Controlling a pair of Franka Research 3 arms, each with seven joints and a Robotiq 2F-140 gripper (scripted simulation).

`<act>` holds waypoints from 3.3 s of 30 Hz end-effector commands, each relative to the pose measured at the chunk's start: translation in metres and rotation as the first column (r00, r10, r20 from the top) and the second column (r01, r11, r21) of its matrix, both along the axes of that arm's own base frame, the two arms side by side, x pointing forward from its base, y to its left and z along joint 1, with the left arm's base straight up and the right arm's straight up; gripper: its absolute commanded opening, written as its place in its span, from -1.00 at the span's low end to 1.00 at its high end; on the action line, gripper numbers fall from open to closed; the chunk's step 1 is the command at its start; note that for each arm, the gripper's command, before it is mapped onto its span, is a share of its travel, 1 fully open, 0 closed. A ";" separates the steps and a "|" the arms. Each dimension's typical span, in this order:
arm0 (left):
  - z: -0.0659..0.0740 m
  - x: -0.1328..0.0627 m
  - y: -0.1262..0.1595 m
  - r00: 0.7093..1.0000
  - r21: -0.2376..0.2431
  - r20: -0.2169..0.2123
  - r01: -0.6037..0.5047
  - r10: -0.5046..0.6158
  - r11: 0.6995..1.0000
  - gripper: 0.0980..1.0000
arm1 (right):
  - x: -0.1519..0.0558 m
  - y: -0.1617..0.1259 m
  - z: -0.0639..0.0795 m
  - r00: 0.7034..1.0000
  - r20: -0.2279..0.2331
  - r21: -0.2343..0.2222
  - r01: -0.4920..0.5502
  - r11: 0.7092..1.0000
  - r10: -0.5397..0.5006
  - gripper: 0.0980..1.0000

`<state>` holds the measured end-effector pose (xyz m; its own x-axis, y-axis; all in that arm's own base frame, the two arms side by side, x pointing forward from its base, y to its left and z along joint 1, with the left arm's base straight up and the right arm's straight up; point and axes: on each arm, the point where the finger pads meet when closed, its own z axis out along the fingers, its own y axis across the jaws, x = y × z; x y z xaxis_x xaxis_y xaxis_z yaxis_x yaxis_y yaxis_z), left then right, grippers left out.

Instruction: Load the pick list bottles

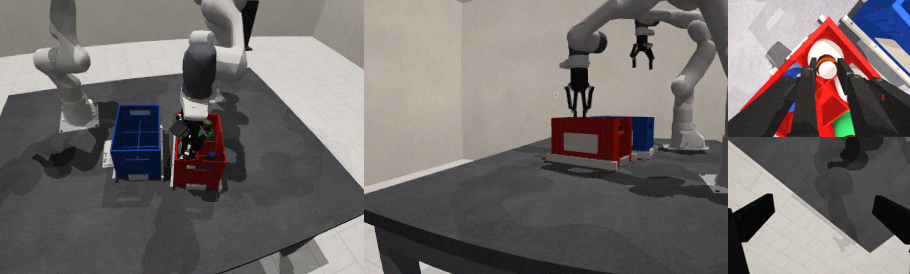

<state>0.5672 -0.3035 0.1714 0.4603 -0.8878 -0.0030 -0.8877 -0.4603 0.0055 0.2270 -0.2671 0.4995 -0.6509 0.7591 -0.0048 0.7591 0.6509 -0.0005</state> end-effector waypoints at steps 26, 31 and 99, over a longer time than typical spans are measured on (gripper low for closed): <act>0.045 0.002 0.001 1.000 0.000 0.006 0.001 -0.001 1.000 -1.00 | 0.000 0.001 0.000 1.000 -0.003 0.003 0.004 1.000 -0.004 1.00; 0.053 0.002 0.001 1.000 0.000 0.006 0.001 -0.001 1.000 -1.00 | 0.000 0.001 0.000 1.000 -0.003 0.003 0.004 1.000 -0.004 1.00; 0.153 0.002 0.001 1.000 0.000 0.006 0.001 -0.001 1.000 -1.00 | 0.000 0.001 0.000 1.000 -0.003 0.003 0.004 1.000 -0.004 1.00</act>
